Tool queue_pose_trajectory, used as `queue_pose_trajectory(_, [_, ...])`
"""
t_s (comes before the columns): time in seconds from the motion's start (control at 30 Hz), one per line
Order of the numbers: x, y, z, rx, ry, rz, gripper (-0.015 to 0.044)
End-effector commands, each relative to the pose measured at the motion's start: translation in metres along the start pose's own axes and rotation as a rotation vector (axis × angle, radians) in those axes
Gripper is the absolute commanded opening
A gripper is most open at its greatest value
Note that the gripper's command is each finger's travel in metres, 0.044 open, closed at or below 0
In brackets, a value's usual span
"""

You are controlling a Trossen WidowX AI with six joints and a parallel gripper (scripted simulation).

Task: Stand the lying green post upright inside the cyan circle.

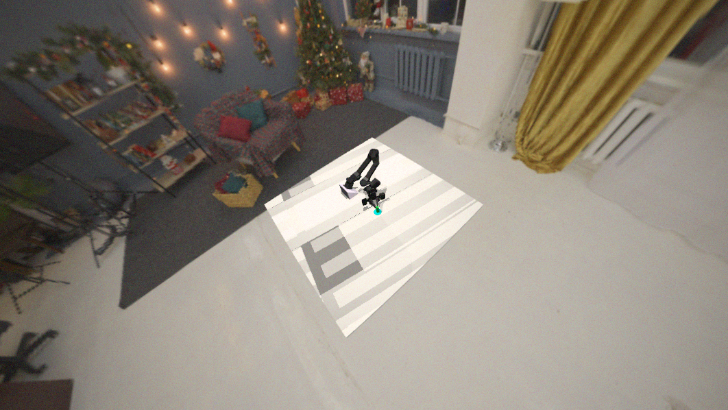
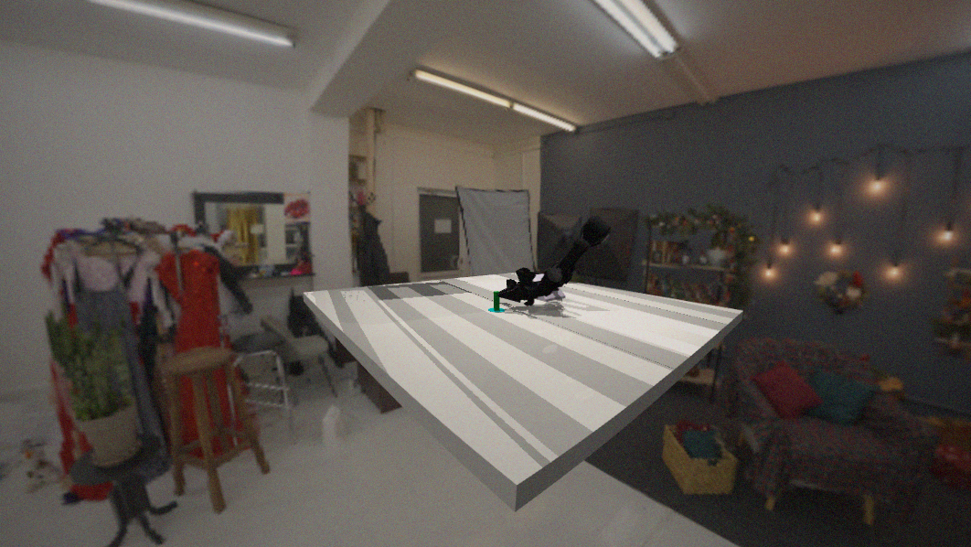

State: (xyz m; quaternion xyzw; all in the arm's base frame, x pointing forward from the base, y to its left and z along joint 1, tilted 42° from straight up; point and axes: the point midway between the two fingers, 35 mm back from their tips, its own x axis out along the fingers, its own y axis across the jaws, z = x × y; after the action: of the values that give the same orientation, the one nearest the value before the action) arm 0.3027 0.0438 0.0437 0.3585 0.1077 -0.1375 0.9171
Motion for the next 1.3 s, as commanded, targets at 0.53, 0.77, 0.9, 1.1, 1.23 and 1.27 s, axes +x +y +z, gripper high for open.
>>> queue_pose_trajectory(0.53, [0.000,-0.001,0.001,0.007,-0.006,-0.004,0.0400])
queue_pose_trajectory(0.77, [0.004,0.002,0.022,0.008,-0.005,-0.008,0.0400])
queue_pose_trajectory(0.9, [0.004,0.002,0.035,0.009,-0.005,-0.010,0.0400])
queue_pose_trajectory(1.1, [0.002,0.003,0.056,0.009,-0.006,-0.012,0.0400])
queue_pose_trajectory(1.23, [-0.001,0.002,0.069,0.009,-0.008,-0.012,0.0400])
queue_pose_trajectory(1.27, [-0.002,0.002,0.073,0.009,-0.008,-0.012,0.0400])
